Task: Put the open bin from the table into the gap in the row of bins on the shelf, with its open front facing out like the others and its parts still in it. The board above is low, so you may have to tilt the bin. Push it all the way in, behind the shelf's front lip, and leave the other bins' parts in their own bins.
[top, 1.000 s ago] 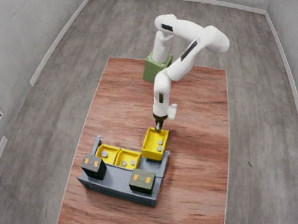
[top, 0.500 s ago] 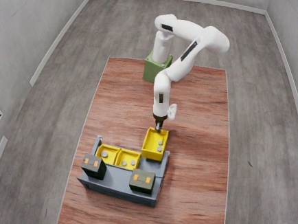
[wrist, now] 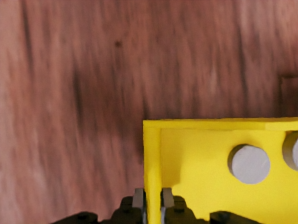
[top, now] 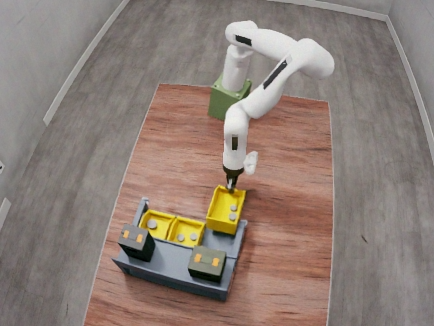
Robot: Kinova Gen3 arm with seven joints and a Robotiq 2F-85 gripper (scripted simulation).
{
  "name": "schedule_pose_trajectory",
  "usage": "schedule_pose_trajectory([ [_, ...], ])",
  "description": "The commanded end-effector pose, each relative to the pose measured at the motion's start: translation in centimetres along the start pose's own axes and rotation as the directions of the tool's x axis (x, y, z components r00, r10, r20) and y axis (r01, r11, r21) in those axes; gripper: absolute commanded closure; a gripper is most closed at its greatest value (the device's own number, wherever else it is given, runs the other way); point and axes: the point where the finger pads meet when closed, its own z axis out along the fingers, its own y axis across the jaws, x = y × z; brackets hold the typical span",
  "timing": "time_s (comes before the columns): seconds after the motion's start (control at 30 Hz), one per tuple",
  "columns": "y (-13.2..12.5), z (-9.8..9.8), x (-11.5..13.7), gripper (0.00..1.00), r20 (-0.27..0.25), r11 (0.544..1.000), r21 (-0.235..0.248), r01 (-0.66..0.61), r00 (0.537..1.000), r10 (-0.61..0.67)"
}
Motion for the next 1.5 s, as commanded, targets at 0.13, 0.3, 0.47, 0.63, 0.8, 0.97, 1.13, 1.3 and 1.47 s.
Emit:
schedule_pose_trajectory([
  [0.13, 0.12, -0.07, 0.01, 0.9, -0.001, 1.0, -0.003, -0.001, 1.0, 0.001],
  [0.3, 0.07, -0.05, 0.01, 0.9, -0.001, 1.0, 0.01, 0.0, 1.0, 0.0],
  [0.47, 0.07, -0.05, 0.01, 0.9, -0.001, 0.998, 0.058, 0.0, 1.0, 0.0],
  [0.63, 0.07, -0.05, 0.01, 0.9, -0.001, 0.998, 0.058, 0.0, 1.0, 0.0],
  [0.8, 0.07, -0.05, 0.01, 0.9, -0.001, 0.998, 0.058, 0.0, 1.0, 0.0],
  [0.97, 0.09, -0.05, 0.01, 0.9, -0.001, 0.994, 0.107, 0.0, 1.0, 0.0],
  [1.13, 0.1, -0.06, 0.01, 0.9, -0.001, 0.993, 0.119, 0.0, 1.0, 0.0],
  [1.3, 0.1, -0.06, 0.01, 0.9, -0.001, 0.993, 0.119, 0.0, 1.0, 0.0],
  [1.47, 0.08, -0.05, 0.01, 0.9, -0.001, 0.992, 0.13, 0.0, 1.0, 0.0],
])
